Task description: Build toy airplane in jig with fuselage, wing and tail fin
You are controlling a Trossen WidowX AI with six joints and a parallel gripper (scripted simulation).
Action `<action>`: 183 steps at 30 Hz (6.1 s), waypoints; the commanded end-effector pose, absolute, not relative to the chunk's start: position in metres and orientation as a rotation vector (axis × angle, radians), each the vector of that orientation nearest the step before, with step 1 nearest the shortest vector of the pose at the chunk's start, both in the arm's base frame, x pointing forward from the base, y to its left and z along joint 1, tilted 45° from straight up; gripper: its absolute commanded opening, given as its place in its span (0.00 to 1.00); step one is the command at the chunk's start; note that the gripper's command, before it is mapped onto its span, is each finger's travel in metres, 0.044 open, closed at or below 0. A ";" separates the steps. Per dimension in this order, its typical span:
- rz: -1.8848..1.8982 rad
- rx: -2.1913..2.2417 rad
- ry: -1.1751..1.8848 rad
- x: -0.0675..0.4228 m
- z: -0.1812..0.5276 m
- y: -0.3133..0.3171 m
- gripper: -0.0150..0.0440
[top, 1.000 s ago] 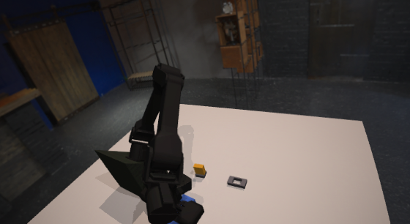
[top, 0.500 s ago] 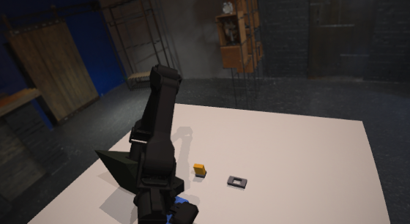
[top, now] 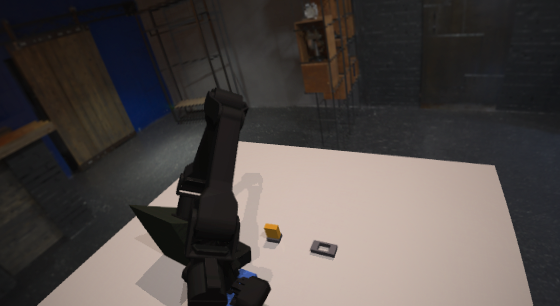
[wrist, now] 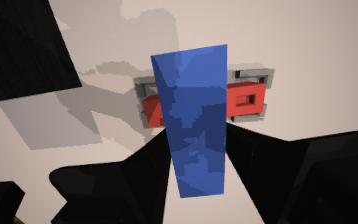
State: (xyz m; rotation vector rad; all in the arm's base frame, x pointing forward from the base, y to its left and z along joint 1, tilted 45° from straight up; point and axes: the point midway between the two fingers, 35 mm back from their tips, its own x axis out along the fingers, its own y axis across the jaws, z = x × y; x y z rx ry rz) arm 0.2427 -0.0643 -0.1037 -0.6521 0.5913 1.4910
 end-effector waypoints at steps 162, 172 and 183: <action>0.718 0.498 1.427 0.180 0.032 0.152 1.00; 0.719 0.501 1.427 0.179 0.022 0.164 1.00; 0.721 0.504 1.426 0.178 0.016 0.171 0.87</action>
